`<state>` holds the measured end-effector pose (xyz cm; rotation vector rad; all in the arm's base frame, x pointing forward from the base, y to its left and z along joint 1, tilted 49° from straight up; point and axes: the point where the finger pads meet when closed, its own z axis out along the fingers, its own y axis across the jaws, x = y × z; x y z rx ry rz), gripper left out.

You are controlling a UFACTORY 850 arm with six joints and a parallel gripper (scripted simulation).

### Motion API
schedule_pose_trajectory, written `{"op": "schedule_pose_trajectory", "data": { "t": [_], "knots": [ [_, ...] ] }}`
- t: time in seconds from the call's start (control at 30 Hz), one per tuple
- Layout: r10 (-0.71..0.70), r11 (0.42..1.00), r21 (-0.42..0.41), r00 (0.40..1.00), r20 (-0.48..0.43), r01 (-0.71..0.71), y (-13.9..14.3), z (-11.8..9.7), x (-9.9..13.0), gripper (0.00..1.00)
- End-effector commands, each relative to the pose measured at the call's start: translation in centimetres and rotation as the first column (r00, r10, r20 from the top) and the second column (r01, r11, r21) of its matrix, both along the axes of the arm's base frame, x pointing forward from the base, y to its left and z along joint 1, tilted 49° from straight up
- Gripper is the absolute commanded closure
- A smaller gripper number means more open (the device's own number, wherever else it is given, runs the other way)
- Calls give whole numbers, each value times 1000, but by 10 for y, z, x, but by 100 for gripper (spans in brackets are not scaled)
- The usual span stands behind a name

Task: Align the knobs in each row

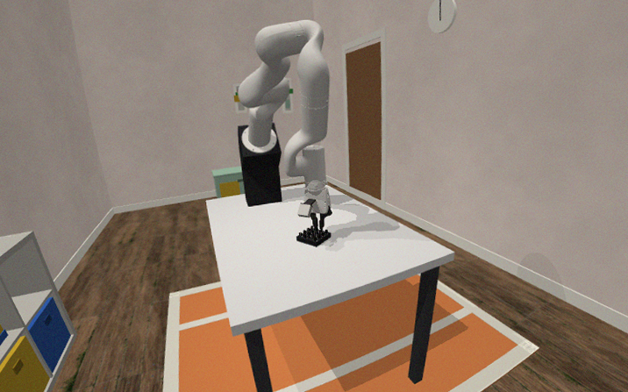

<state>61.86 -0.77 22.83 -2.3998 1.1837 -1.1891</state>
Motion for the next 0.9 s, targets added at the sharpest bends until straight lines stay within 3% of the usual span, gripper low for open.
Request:
{"op": "schedule_pose_trajectory", "data": {
  "t": [0.0,0.23,0.3,0.37,0.8,0.87],
  "knots": [
    [89,988,-121,995,-35,-93,0,1,-1,81],
    [197,946,-245,977,-83,-212,0,2,-2,81],
    [197,946,-245,977,-83,-212,0,2,-2,81],
    [251,911,-307,961,-115,-275,0,2,-2,81],
    [405,736,-485,882,-242,-471,1,4,-4,81],
    [405,736,-485,882,-242,-471,1,4,-4,81]
  ]
}}
